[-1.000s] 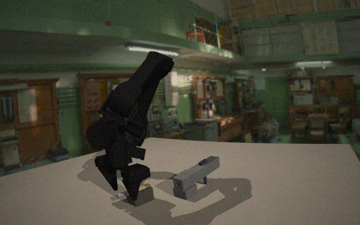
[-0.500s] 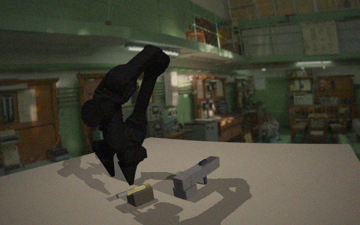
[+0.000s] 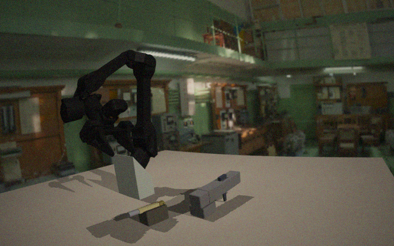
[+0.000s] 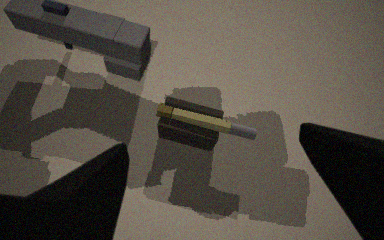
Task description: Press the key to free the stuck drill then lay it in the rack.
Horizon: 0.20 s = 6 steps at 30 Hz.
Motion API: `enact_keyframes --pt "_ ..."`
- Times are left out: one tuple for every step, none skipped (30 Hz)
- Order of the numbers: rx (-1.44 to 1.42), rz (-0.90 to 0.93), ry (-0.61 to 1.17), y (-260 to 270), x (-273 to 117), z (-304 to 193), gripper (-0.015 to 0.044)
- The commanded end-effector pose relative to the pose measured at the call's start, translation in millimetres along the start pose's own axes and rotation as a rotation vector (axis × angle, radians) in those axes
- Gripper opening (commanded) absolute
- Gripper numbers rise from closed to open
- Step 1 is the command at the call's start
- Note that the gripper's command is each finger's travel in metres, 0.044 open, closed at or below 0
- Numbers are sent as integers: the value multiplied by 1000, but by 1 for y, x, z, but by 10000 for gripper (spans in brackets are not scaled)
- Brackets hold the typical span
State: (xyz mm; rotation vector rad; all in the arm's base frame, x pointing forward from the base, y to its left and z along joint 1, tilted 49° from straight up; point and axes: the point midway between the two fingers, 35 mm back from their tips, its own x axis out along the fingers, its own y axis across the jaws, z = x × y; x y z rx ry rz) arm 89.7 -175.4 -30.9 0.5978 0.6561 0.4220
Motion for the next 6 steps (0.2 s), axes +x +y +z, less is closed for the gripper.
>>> enact_keyframes --pt "314 -83 -231 20 -28 2 440" --pt "391 -99 -293 25 -35 2 440" --pt "467 -113 -356 29 -42 3 440" --pt "541 -124 -421 34 -49 3 440" --pt "614 -133 -488 38 -56 3 440" --pt "686 -138 -556 43 -63 3 440"
